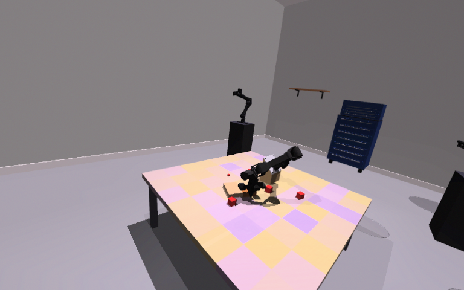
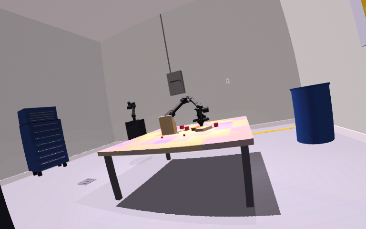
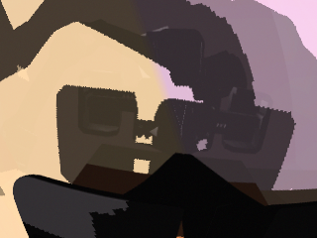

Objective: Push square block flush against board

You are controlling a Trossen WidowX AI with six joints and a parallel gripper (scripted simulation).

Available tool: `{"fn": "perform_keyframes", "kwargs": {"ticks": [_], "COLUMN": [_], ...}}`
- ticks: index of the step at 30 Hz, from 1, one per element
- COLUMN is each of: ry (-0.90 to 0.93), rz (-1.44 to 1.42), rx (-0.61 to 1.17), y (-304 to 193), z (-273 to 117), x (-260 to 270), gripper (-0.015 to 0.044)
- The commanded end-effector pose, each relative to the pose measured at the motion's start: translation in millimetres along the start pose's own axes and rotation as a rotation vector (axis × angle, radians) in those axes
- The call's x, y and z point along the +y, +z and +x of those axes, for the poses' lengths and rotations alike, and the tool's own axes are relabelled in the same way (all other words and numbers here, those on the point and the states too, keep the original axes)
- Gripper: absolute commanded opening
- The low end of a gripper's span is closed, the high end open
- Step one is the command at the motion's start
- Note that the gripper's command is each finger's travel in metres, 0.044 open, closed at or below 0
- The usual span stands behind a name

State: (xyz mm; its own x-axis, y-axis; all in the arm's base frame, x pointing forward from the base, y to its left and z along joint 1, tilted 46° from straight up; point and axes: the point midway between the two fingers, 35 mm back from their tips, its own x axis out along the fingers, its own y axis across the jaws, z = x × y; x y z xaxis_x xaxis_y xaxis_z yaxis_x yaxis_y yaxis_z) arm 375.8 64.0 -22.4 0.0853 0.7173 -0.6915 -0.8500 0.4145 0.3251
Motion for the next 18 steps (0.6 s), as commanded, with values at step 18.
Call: {"fn": "perform_keyframes", "kwargs": {"ticks": [18], "ry": [0.005], "rz": [0.003], "rx": [0.000], "y": [-2.2], "z": [1.4], "x": [-0.1], "gripper": [0.0000]}}
